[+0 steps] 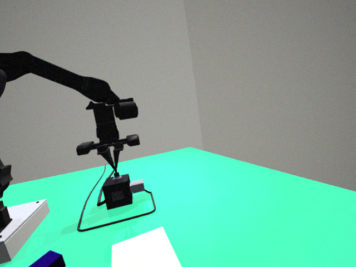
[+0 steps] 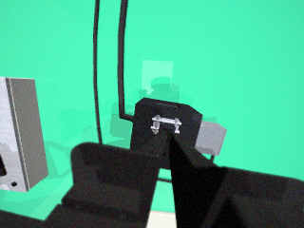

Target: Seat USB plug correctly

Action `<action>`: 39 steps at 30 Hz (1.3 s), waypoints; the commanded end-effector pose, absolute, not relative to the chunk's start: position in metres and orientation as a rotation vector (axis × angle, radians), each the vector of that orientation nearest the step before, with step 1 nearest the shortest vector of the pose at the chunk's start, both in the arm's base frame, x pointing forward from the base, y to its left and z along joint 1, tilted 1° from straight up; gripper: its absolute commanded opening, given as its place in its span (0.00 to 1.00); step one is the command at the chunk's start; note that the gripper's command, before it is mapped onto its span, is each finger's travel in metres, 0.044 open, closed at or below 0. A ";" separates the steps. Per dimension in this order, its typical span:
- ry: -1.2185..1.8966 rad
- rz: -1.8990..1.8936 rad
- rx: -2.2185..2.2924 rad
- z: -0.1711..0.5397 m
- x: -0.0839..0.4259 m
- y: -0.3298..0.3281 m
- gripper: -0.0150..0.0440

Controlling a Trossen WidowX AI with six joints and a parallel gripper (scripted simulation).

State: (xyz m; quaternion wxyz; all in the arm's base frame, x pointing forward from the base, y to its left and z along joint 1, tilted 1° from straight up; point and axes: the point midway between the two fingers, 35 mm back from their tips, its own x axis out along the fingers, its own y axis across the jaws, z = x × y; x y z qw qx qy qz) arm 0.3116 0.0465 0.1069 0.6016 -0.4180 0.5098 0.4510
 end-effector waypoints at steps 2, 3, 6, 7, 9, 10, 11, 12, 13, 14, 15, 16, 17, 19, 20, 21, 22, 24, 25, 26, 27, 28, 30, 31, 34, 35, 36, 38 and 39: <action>1.179 1.050 -0.967 0.106 0.311 0.047 0.25; 1.179 1.050 -0.967 0.106 0.311 0.047 0.25; 1.179 1.050 -0.967 0.105 0.311 0.047 0.25; 1.179 1.050 -0.967 0.105 0.312 0.047 0.25; 1.179 1.050 -0.967 0.105 0.312 0.047 0.25; 1.179 1.050 -0.967 0.105 0.312 0.047 0.25; 1.179 1.050 -0.967 0.105 0.312 0.047 0.25; 1.179 1.050 -0.967 0.105 0.312 0.047 0.25; 1.179 1.050 -0.967 0.104 0.312 0.047 0.25; 1.179 1.050 -0.967 0.104 0.312 0.047 0.25; 1.179 1.050 -0.967 0.104 0.312 0.047 0.25; 1.179 1.050 -0.967 0.104 0.312 0.047 0.25; 1.179 1.050 -0.967 0.104 0.312 0.047 0.25; 1.179 1.050 -0.967 0.104 0.312 0.047 0.25; 1.179 1.050 -0.967 0.104 0.312 0.047 0.25; 1.179 1.050 -0.967 0.103 0.312 0.047 0.25; 1.179 1.050 -0.967 0.103 0.312 0.047 0.25; 1.179 1.050 -0.967 0.103 0.312 0.047 0.25; 1.179 1.050 -0.967 0.103 0.312 0.047 0.25; 1.179 1.050 -0.967 0.103 0.312 0.047 0.25; 1.179 1.050 -0.967 0.103 0.312 0.047 0.25; 1.179 1.050 -0.967 0.103 0.312 0.047 0.25; 1.179 1.050 -0.967 0.102 0.312 0.047 0.25; 1.179 1.050 -0.967 0.102 0.312 0.047 0.25; 1.179 1.050 -0.967 0.102 0.312 0.047 0.25; 1.179 1.050 -0.967 0.102 0.312 0.047 0.25; 1.179 1.050 -0.967 0.102 0.312 0.047 0.25; 1.179 1.050 -0.967 0.101 0.312 0.047 0.25; 1.179 1.050 -0.967 0.101 0.312 0.047 0.25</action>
